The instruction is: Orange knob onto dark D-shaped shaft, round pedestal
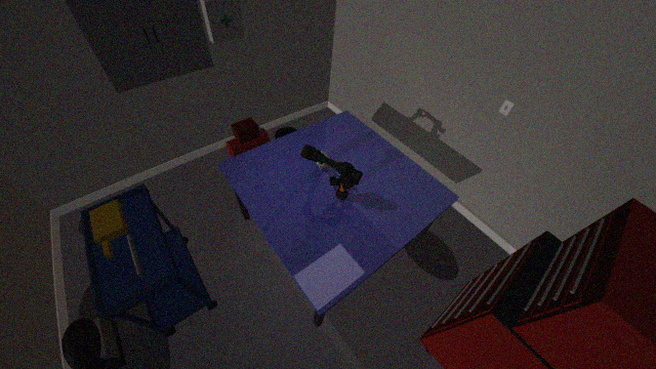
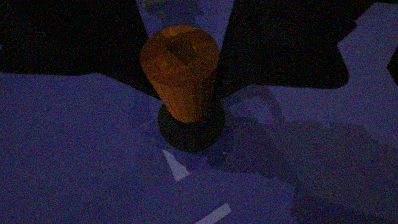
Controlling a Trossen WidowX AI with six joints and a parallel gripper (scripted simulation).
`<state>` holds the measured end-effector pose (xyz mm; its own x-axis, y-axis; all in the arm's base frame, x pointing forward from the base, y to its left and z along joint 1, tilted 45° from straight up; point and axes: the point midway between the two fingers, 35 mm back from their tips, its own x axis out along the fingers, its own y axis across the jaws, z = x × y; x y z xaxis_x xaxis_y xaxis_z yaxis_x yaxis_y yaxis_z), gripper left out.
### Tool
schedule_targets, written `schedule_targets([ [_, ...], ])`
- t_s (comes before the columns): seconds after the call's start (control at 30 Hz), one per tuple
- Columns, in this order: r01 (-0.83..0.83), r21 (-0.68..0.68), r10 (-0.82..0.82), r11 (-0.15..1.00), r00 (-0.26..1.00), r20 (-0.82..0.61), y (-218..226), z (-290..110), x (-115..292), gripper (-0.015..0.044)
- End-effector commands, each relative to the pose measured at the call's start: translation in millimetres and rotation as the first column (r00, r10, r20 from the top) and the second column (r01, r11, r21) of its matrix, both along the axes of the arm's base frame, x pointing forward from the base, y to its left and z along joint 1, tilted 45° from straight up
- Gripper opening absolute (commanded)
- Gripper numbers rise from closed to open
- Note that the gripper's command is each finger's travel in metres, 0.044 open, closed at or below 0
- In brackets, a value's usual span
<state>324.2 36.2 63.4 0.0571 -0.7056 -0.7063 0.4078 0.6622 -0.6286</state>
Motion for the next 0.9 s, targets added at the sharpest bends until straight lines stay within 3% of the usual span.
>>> schedule_targets([
  [0.0,0.001,0.001,-0.001,1.000,1.000,0.004,3.1,1.5,1.1,0.0000],
  [0.3,0.147,0.024,-0.149,0.989,0.978,0.149,4.4,0.5,1.9,0.0000],
  [0.87,0.147,0.024,-0.149,0.989,0.978,0.149,1.6,2.1,0.6,0.0000],
])
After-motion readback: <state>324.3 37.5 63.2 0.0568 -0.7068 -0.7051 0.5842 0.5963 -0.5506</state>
